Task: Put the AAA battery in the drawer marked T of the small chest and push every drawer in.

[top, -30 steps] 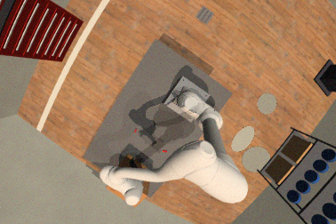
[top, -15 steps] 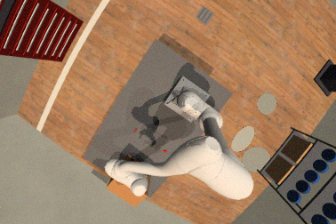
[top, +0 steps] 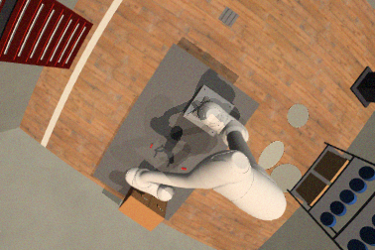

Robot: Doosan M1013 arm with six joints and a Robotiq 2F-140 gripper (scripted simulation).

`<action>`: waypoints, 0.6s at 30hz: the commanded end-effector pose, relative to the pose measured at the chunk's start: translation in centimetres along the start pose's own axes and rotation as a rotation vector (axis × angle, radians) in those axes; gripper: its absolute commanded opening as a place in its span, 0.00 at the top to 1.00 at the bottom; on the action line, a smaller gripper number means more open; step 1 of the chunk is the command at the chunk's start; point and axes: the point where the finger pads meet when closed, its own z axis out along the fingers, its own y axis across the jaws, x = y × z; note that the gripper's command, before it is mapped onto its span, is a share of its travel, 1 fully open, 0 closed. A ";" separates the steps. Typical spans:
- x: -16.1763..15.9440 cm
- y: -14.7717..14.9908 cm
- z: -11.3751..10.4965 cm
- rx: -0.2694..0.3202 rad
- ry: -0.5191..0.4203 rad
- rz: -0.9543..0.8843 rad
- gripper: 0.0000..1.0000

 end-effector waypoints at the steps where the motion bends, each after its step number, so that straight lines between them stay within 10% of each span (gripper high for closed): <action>1: 0.1 -0.2 0.9 0.012 -0.077 0.003 0.00; 18: -0.1 -0.3 1.9 0.016 -0.160 0.003 0.00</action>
